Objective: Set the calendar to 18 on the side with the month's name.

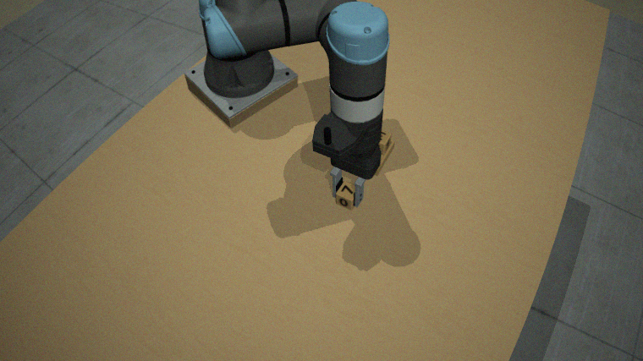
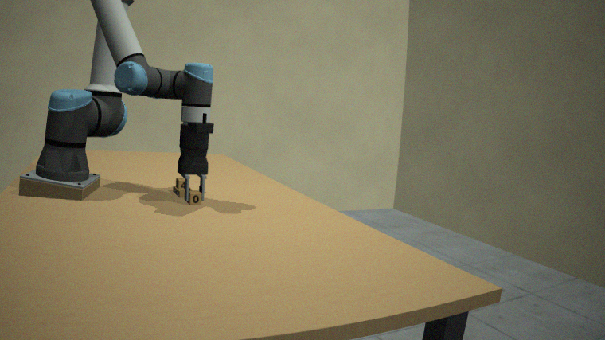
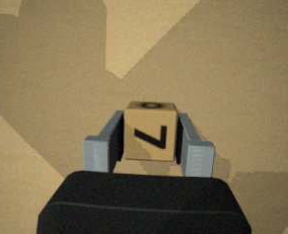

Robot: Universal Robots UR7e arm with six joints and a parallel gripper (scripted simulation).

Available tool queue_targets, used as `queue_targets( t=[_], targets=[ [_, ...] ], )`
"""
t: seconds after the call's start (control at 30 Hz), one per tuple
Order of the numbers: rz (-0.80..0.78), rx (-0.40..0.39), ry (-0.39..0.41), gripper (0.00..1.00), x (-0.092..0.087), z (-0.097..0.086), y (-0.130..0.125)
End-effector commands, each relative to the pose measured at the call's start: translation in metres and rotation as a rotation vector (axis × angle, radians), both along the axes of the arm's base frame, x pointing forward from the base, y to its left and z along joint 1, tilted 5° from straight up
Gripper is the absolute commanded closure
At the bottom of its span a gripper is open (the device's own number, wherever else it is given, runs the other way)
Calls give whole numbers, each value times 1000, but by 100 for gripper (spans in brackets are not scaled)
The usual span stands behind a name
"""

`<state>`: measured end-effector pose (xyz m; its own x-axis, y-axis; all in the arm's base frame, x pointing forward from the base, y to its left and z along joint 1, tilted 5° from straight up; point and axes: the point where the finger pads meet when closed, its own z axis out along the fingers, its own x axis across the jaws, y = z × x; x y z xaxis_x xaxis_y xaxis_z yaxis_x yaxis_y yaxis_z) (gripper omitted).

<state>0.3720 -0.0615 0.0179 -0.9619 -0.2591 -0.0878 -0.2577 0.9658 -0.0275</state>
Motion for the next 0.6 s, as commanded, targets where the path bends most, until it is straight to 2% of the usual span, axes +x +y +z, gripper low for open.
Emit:
queue_targets(
  t=[0.0,0.57],
  targets=[
    [0,0,-1,40,0,0,0],
    [0,0,-1,40,0,3,0]
  ],
)
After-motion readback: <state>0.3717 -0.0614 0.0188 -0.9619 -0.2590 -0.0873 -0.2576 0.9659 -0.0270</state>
